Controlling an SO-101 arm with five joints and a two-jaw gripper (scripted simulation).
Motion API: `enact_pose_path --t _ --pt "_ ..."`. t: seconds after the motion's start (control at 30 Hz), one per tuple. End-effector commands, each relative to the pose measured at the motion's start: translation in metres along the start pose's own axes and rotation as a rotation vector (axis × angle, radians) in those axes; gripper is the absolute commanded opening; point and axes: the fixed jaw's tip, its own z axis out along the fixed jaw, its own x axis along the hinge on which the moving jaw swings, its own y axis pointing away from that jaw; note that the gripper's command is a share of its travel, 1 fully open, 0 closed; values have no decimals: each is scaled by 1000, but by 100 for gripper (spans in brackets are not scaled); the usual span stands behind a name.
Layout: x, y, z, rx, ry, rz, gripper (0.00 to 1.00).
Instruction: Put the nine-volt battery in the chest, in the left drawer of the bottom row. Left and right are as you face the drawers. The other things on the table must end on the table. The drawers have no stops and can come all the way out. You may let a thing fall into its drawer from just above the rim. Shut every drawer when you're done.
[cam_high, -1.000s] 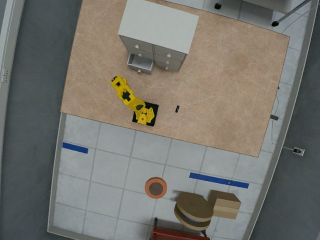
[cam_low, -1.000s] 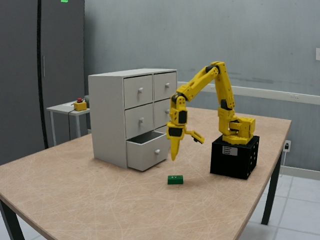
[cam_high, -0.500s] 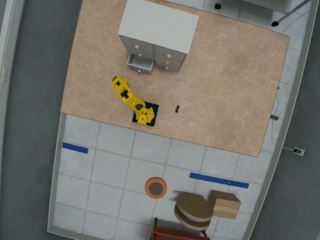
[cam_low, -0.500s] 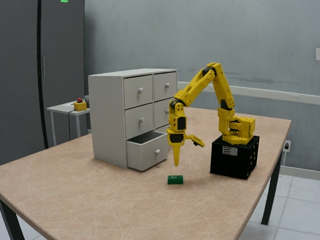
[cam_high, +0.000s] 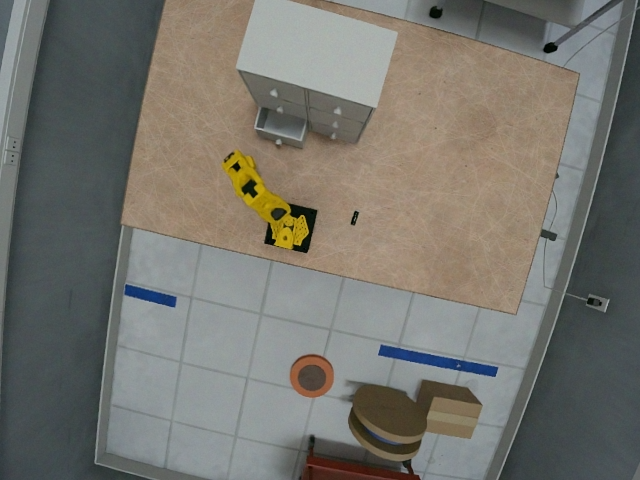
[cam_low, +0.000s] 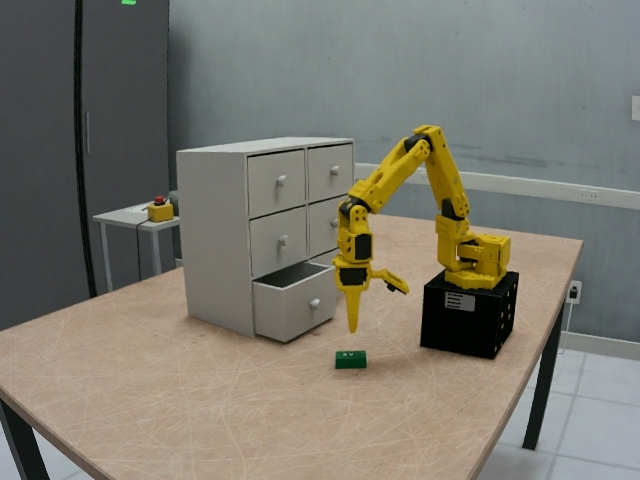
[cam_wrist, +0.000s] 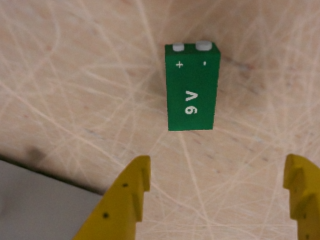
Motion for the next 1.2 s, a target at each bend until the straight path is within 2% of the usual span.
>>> enact_pose_path --t 0.0,0.27,0.67,1.17 --pt "1 -2 1 3 3 -19 30" --pt "1 -2 1 3 3 -19 30" --pt "1 -2 16 3 3 -19 30" --pt "2 -4 16 3 3 -19 30"
